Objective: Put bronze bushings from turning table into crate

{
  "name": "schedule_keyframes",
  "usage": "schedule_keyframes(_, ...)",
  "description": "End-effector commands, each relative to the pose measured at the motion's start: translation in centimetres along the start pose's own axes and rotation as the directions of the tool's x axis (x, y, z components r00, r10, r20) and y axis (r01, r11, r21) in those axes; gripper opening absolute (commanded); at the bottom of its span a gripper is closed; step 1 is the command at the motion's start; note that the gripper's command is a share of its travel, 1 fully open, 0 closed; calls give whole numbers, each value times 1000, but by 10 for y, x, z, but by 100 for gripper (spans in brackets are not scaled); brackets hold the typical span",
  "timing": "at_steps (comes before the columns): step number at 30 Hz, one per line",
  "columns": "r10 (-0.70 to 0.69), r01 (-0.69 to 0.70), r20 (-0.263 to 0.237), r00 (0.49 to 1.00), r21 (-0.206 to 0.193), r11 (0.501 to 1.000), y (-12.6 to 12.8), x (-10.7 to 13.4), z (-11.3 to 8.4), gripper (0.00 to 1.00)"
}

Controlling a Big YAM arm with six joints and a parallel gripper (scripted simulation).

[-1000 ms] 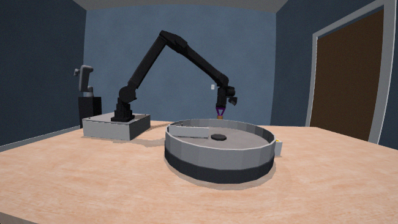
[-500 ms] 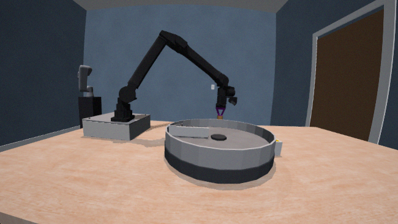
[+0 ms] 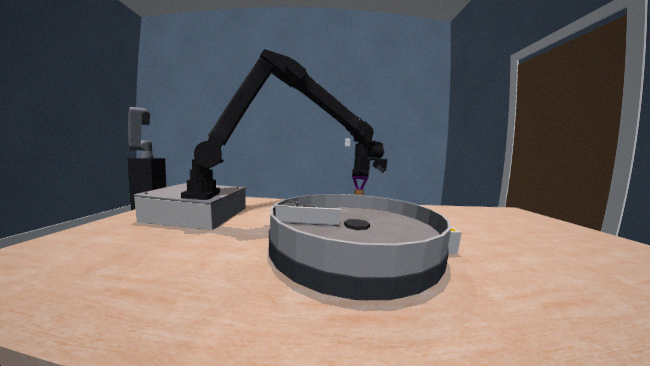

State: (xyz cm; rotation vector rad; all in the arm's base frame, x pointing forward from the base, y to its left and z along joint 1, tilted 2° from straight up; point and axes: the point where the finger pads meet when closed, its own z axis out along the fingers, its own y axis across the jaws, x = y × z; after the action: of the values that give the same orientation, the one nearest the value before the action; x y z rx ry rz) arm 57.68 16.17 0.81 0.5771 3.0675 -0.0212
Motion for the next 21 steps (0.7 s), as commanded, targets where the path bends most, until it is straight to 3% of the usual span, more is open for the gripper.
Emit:
schedule_keyframes(1,4,-3,46,999,-32,999,6,-3,-29,0)
schedule_keyframes(21,5,-3,55,998,-39,999,9,-7,-33,0)
